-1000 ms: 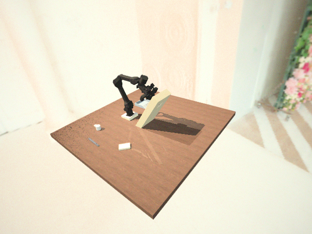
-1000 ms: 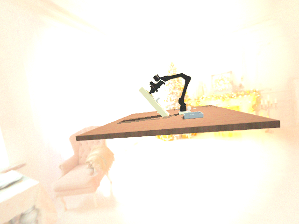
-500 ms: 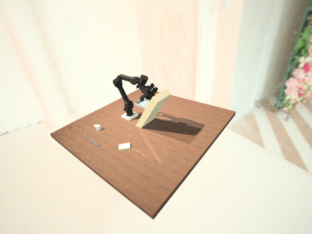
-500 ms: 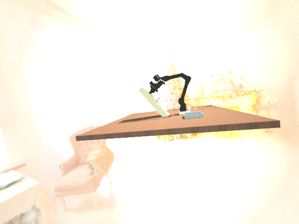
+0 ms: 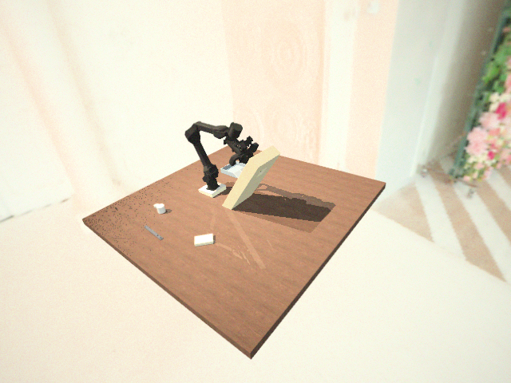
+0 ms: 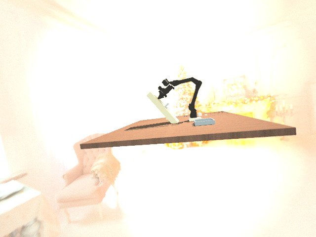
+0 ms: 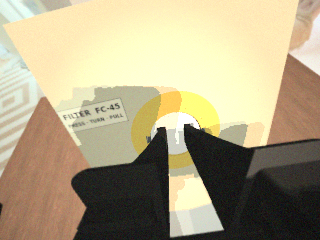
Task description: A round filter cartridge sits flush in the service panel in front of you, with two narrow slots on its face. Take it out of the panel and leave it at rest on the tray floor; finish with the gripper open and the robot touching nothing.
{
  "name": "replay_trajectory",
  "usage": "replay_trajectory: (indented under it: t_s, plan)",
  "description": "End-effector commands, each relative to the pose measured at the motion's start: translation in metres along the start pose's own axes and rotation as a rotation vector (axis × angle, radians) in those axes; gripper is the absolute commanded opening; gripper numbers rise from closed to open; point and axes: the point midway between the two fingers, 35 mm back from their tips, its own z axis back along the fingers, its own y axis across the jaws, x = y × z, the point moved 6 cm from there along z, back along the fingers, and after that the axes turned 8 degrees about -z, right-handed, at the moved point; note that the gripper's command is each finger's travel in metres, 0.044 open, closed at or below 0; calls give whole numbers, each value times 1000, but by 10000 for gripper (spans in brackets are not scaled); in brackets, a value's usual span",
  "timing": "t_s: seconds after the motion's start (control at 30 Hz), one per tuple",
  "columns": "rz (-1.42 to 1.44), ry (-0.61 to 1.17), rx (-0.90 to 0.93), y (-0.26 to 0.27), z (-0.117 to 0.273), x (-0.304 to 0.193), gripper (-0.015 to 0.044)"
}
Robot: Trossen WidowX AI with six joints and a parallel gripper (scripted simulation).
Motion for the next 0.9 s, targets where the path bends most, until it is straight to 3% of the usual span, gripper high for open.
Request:
replay_trajectory:
  t_s: [0.0,0.57,0.87]
  plan:
    - [3,1,1,0,-7,0,0]
    - [3,1,1,0,-7,0,0]
    - [3,6,0,1,51,2,0]
